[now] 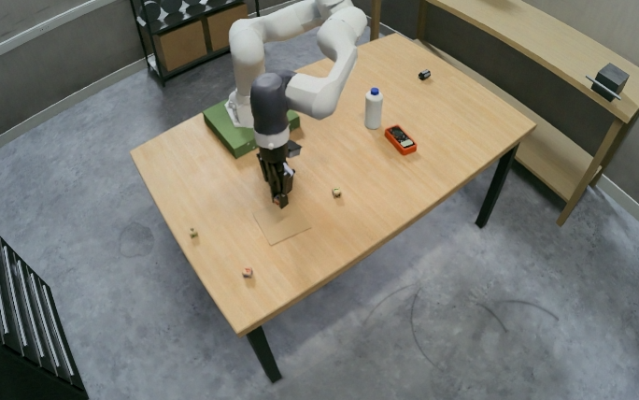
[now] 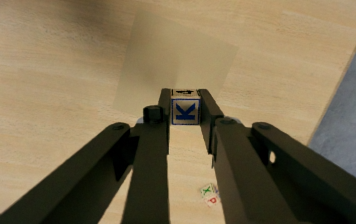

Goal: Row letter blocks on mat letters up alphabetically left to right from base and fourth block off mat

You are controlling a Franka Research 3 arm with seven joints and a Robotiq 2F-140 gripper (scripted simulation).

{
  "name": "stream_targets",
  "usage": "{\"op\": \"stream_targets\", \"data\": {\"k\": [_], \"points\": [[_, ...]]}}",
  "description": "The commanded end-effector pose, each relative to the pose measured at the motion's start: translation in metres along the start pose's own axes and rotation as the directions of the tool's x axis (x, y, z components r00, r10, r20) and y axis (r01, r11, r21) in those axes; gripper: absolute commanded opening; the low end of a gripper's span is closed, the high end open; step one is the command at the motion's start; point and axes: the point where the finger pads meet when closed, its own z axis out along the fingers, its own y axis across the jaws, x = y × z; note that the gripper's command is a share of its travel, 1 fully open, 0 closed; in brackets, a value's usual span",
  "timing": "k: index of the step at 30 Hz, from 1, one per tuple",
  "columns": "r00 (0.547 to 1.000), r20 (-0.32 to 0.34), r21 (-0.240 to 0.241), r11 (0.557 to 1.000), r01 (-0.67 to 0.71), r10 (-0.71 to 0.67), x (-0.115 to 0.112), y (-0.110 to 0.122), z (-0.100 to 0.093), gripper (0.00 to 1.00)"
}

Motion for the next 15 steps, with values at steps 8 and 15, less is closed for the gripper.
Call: {"op": "stream_targets", "data": {"k": [8,15], "points": [[1.000,-0.019,0.019,1.000,-0.011,0.012,0.0071,-0.0046,-0.0059,0.22],[0.997,-0.020,0.019,0.997,0.070,-0.070,0.0079,-0.0048,-0.0062,0.22]]}}
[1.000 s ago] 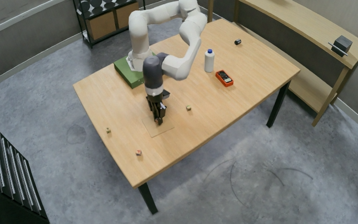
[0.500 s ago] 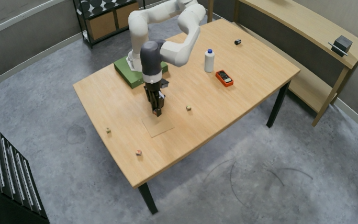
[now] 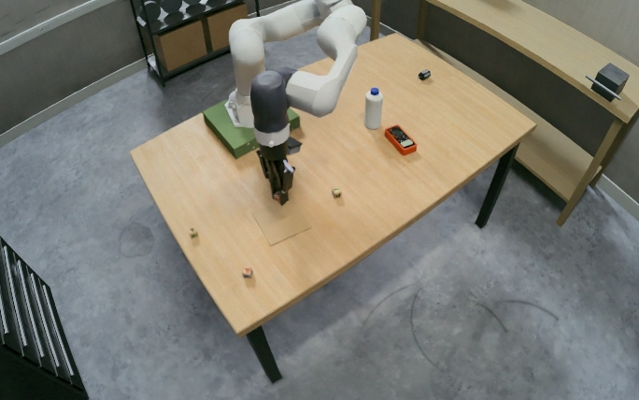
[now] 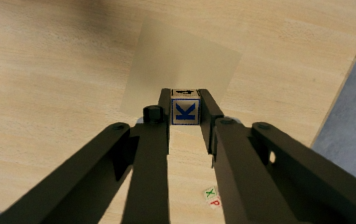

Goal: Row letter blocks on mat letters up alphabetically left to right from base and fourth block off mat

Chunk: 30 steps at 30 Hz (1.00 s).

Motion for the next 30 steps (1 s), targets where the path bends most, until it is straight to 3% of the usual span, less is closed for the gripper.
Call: {"op": "stream_targets", "data": {"k": [1,22,30], "points": [[0.993,-0.003,0.003,0.993,0.117,-0.117,0.0025,0.0001,-0.0012,0.22],[0.925,-0.006,0.006,0.925,0.380,-0.380,0.0054,0.0000,-0.0019,0.22],[0.867,-0.008,0.007,0.867,0.499,-0.499,0.0068,0.0001,-0.0022,0.22]]}}
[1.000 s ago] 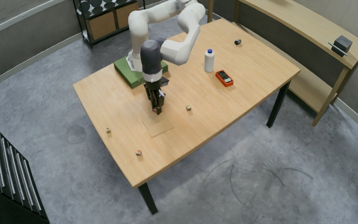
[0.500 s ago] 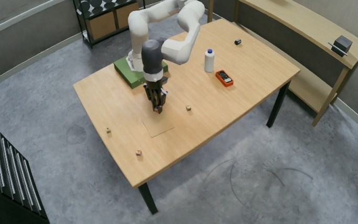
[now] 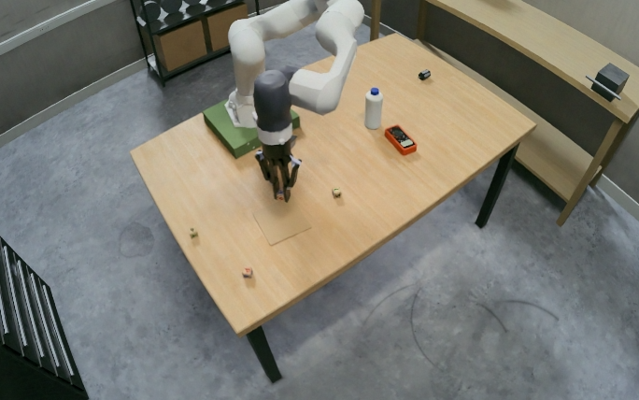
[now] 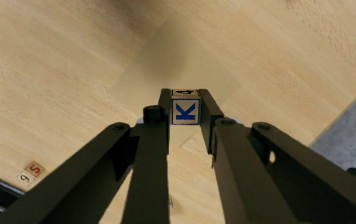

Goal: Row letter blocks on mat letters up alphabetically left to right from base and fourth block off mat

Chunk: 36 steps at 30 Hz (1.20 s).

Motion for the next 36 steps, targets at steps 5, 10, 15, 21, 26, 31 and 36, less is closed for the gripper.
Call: {"op": "stream_targets", "data": {"k": [5,10,15,21,26,31,36], "points": [[0.981,0.004,0.002,0.981,0.193,-0.193,-0.0002,-0.0013,-0.0005,0.22],[0.967,0.003,0.003,0.967,0.254,-0.254,0.0003,-0.0009,-0.0006,0.22],[0.947,0.002,0.004,0.947,0.320,-0.320,0.0010,-0.0005,-0.0007,0.22],[0.918,0.001,0.004,0.918,0.397,-0.397,0.0017,0.0000,-0.0008,0.22],[0.901,0.001,0.005,0.901,0.434,-0.434,0.0020,0.0003,-0.0008,0.22],[0.858,0.000,0.005,0.858,0.514,-0.514,0.0028,0.0010,-0.0009,0.22],[0.820,-0.001,0.005,0.820,0.573,-0.573,0.0034,0.0016,-0.0009,0.22]]}}
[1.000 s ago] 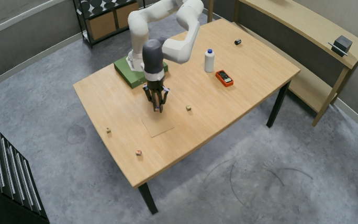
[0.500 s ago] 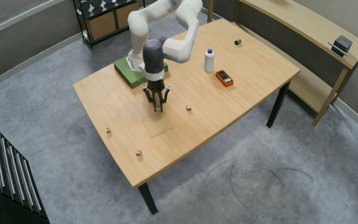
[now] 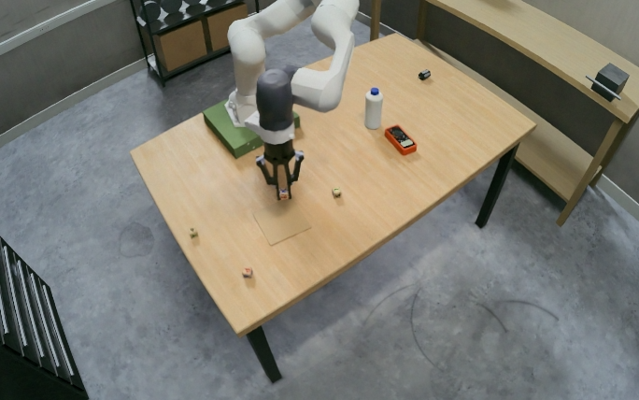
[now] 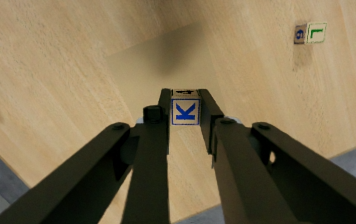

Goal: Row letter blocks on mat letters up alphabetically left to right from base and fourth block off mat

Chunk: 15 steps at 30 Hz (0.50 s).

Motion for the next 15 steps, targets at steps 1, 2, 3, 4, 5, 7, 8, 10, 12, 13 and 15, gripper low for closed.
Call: {"op": "stream_targets", "data": {"k": [1,2,3,4,5,7,8,10,12,13,15], "points": [[0.990,0.005,0.004,0.990,0.139,-0.139,-0.0005,-0.0019,-0.0004,0.22],[0.988,0.005,0.004,0.988,0.153,-0.153,-0.0004,-0.0018,-0.0004,0.22],[0.986,0.005,0.004,0.986,0.166,-0.166,-0.0004,-0.0016,-0.0004,0.22],[0.984,0.005,0.005,0.984,0.179,-0.179,-0.0004,-0.0015,-0.0004,0.22],[0.981,0.004,0.005,0.981,0.193,-0.193,-0.0003,-0.0013,-0.0004,0.22],[0.981,0.004,0.005,0.981,0.193,-0.193,-0.0003,-0.0013,-0.0004,0.22],[0.973,0.004,0.005,0.973,0.229,-0.229,-0.0002,-0.0009,-0.0004,0.22],[0.967,0.004,0.005,0.967,0.256,-0.256,-0.0001,-0.0005,-0.0004,0.22],[0.959,0.004,0.005,0.959,0.283,-0.283,0.0000,-0.0002,-0.0005,0.22],[0.955,0.004,0.005,0.955,0.296,-0.296,0.0000,0.0000,-0.0005,0.22],[0.946,0.003,0.005,0.946,0.323,-0.323,0.0001,0.0003,-0.0005,0.22]]}}
